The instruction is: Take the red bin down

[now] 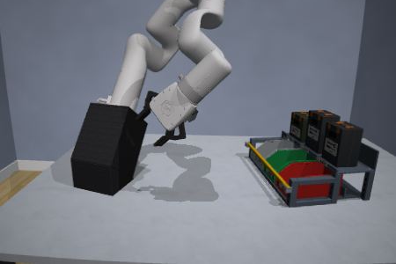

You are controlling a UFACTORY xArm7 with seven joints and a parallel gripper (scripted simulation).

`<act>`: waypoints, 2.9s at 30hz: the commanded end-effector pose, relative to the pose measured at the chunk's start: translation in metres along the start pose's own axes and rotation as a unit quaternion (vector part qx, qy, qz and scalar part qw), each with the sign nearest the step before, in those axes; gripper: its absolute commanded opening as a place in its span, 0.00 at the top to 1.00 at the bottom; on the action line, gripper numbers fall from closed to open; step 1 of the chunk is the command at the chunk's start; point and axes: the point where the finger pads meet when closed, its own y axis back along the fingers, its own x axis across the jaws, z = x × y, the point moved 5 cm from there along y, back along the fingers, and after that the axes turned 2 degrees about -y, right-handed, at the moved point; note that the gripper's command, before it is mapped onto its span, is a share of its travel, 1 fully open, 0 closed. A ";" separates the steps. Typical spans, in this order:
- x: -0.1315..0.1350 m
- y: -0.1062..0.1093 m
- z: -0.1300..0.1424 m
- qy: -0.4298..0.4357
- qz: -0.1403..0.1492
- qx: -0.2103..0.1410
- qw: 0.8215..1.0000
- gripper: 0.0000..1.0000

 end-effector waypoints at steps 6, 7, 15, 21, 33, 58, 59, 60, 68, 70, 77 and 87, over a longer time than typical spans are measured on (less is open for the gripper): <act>0.000 0.001 0.001 -0.001 0.002 0.000 1.000 0.00; 0.000 0.001 0.001 -0.001 0.002 0.000 1.000 0.00; 0.000 0.001 0.001 -0.001 0.002 0.000 1.000 0.00; 0.000 0.001 0.001 -0.001 0.002 0.000 1.000 0.00; 0.000 0.001 0.001 -0.001 0.002 0.000 1.000 0.00; -0.048 0.027 -0.008 -0.007 0.101 0.083 0.991 0.00; -0.048 0.027 -0.008 -0.007 0.101 0.083 0.991 0.00; -0.048 0.027 -0.008 -0.007 0.101 0.083 0.991 0.00; -0.048 0.027 -0.008 -0.007 0.101 0.083 0.991 0.00; -0.065 0.035 -0.012 -0.009 0.137 0.114 0.984 0.00; -0.094 0.048 -0.018 -0.013 0.196 0.163 0.967 0.00; -0.111 0.056 -0.023 -0.015 0.232 0.194 0.953 0.00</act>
